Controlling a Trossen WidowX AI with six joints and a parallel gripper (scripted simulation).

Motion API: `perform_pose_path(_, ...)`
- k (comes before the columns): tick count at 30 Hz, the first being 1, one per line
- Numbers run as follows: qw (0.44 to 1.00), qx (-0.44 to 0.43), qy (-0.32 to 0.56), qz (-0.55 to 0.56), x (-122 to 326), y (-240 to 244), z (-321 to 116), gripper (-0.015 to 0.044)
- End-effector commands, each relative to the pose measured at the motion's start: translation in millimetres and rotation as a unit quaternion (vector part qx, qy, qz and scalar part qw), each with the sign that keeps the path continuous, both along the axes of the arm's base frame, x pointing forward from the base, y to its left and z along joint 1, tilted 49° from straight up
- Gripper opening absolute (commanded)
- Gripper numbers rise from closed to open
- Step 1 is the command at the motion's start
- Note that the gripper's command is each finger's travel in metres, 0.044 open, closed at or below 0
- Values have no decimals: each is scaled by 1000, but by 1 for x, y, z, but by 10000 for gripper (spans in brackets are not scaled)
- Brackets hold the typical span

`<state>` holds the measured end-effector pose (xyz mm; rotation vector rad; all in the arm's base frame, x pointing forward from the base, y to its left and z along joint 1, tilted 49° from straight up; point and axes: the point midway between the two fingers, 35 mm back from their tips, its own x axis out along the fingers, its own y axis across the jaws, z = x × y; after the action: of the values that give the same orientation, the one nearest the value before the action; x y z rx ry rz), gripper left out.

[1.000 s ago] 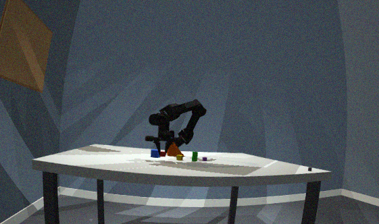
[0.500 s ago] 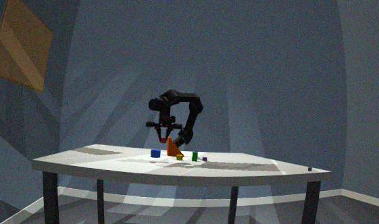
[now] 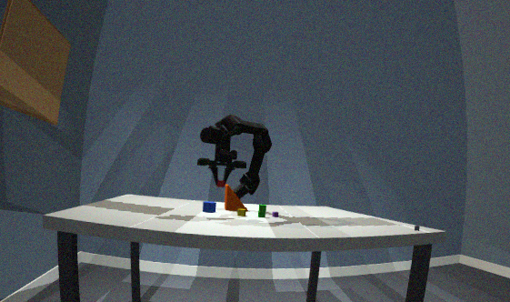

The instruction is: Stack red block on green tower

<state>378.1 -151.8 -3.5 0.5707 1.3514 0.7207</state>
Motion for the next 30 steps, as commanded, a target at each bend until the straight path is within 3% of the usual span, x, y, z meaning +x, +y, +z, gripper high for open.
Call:
perform_pose_path(1, 1000, -1, 0, 2, -1, 7, 12, 0)
perform_pose_path(30, 1000, 1, 7, -1, -39, 95, 109, 0)
